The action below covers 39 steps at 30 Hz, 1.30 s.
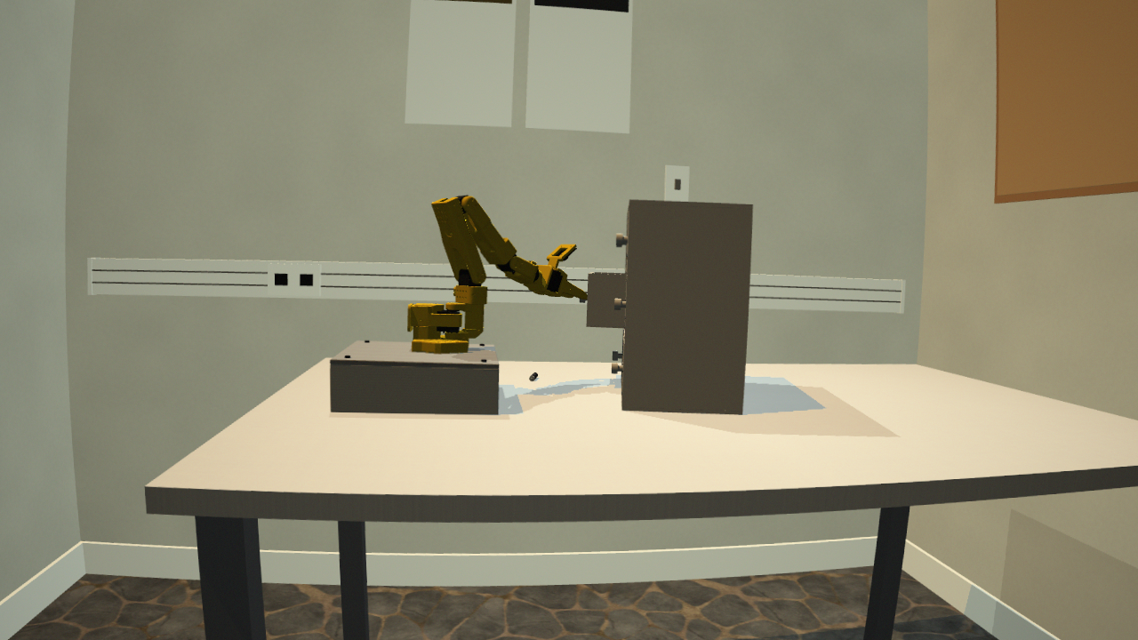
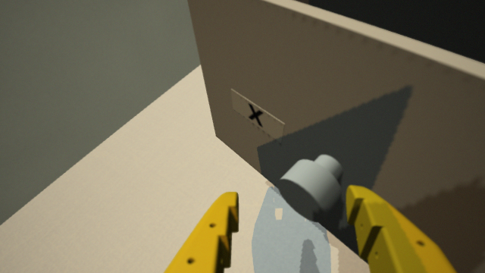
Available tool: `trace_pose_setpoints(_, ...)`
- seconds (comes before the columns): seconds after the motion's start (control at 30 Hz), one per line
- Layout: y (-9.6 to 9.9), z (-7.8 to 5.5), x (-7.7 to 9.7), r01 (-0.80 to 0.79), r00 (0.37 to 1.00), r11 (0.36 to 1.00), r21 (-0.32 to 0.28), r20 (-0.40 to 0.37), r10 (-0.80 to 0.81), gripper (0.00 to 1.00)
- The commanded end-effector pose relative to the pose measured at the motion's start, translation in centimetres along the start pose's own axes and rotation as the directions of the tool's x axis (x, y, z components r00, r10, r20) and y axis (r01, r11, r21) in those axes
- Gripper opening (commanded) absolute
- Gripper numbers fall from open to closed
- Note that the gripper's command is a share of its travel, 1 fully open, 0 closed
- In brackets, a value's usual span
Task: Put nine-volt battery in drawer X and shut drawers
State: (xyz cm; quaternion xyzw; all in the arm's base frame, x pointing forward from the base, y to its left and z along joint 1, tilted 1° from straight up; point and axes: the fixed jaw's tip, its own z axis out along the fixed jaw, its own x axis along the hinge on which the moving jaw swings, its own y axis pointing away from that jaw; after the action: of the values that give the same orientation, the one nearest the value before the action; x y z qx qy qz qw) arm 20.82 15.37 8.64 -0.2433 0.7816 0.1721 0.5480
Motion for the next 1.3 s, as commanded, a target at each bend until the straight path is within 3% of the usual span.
trace_pose_setpoints(0.0, -0.39, 0.39, -0.12, -0.013, 1.000, 1.000, 0.014, 0.008, 0.013, 0.21)
trace_pose_setpoints(1.27, -1.23, 1.10, -0.34, -0.024, 1.000, 0.999, 0.043, 0.009, 0.023, 0.21)
